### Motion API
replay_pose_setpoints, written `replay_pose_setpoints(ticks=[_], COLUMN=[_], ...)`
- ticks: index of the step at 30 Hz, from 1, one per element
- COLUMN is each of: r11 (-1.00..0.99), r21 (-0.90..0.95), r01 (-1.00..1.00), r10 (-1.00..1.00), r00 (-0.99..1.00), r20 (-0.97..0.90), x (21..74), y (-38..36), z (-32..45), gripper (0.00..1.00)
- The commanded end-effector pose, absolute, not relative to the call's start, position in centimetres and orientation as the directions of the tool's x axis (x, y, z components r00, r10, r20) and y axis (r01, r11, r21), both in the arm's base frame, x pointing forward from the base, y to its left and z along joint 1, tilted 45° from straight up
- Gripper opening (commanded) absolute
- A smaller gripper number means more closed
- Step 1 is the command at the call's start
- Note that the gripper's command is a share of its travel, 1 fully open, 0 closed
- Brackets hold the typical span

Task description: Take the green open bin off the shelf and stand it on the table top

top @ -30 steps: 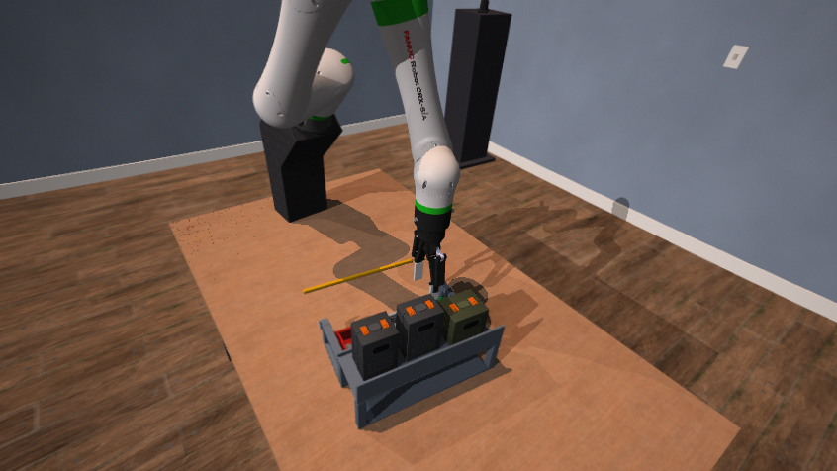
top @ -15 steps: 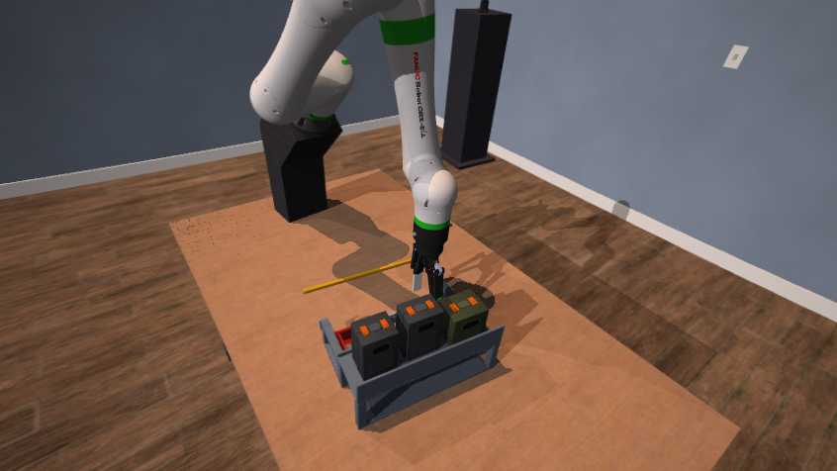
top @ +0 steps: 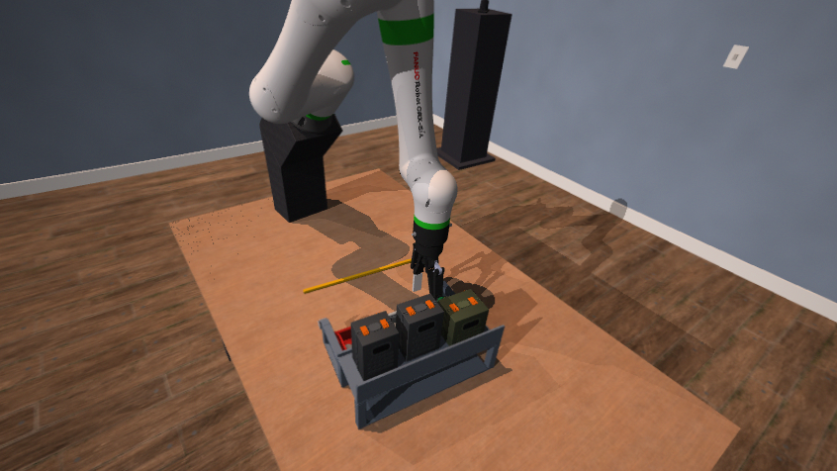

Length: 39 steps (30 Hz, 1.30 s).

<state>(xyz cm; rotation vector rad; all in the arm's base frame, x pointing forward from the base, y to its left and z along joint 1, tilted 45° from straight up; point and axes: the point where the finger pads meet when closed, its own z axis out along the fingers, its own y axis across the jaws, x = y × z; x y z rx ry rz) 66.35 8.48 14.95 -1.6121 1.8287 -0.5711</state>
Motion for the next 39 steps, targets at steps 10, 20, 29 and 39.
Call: replay_pose_setpoints(ticks=[10,20,29,39], r11=[0.159,0.159,0.159,0.159], r21=[-0.685,-0.685,-0.685,-0.685], r01=[-0.711,-0.711,-0.711,-0.711], r10=[-0.984,-0.984,-0.984,-0.984], r00=[-0.056,-0.056,-0.056,-0.056], r20=[-0.170,-0.170,-0.170,-0.170], x=[66.00,66.00,65.83,65.80], y=[8.45,8.45,8.43,8.43], z=[15.32,15.32,15.50,15.54], gripper=[0.57,0.57,0.57,0.57])
